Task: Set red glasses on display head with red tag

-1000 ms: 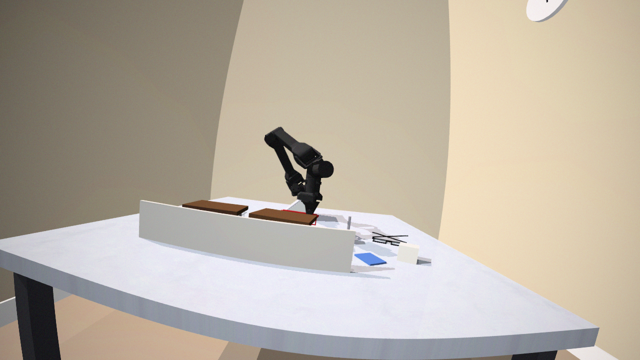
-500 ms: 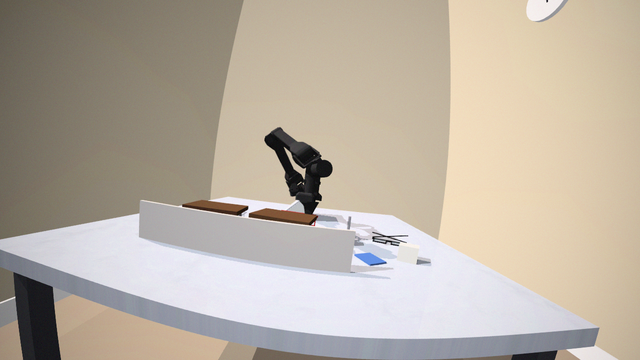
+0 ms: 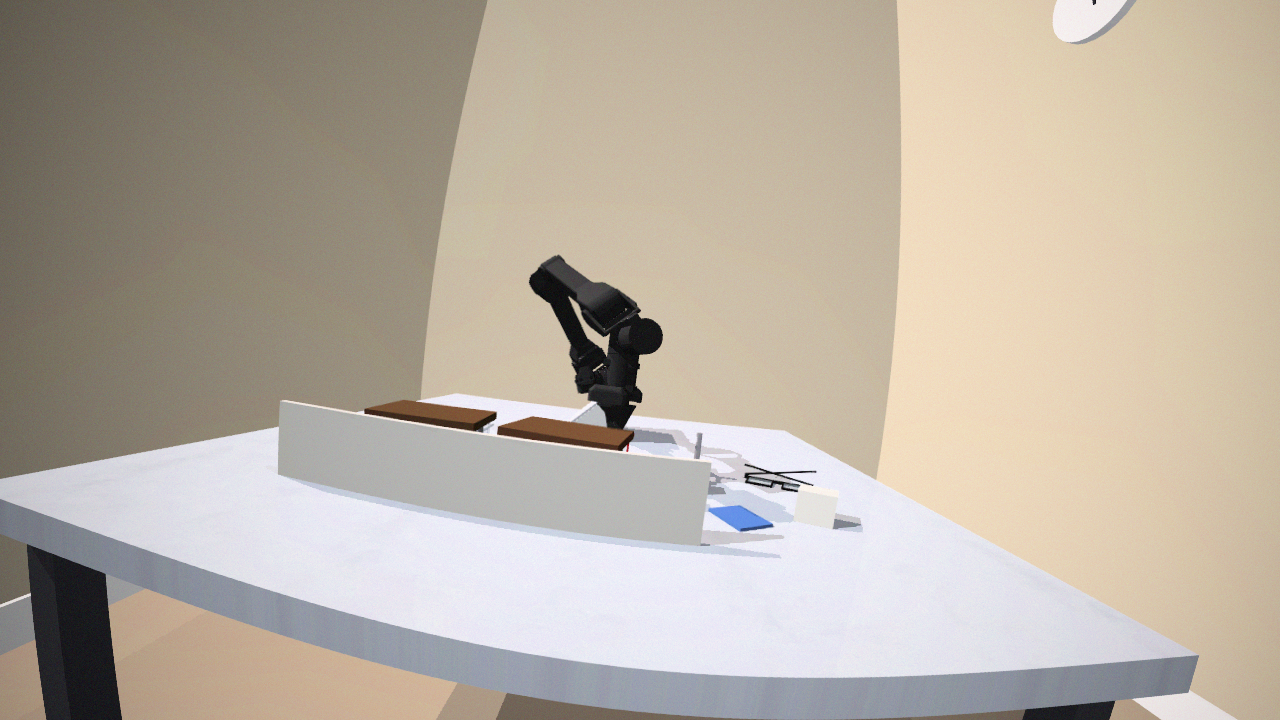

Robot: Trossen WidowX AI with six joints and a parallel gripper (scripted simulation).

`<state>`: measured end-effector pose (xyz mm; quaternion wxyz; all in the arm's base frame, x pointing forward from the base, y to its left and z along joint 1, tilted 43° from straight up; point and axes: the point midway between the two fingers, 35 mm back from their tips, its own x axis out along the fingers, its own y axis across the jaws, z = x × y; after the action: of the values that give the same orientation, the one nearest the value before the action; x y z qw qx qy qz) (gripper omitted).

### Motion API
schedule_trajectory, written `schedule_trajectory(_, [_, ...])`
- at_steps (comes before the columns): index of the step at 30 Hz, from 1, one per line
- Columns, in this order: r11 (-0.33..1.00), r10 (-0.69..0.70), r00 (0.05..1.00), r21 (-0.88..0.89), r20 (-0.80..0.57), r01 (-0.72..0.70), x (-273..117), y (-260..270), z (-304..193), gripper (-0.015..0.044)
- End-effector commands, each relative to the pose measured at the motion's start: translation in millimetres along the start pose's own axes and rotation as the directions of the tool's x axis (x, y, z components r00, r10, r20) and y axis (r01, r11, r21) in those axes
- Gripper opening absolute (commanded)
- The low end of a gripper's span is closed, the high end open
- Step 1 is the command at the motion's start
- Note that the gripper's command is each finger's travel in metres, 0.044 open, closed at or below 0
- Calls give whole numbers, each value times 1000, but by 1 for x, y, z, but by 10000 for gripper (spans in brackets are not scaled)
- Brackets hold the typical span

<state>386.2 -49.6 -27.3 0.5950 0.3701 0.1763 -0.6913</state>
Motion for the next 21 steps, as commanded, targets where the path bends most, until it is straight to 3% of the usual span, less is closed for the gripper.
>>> schedule_trajectory(1, [1000, 6, 1000, 1, 1, -6, -1, 8, 1, 0])
schedule_trajectory(21, [1000, 7, 1000, 2, 1, -7, 2, 34, 1, 0])
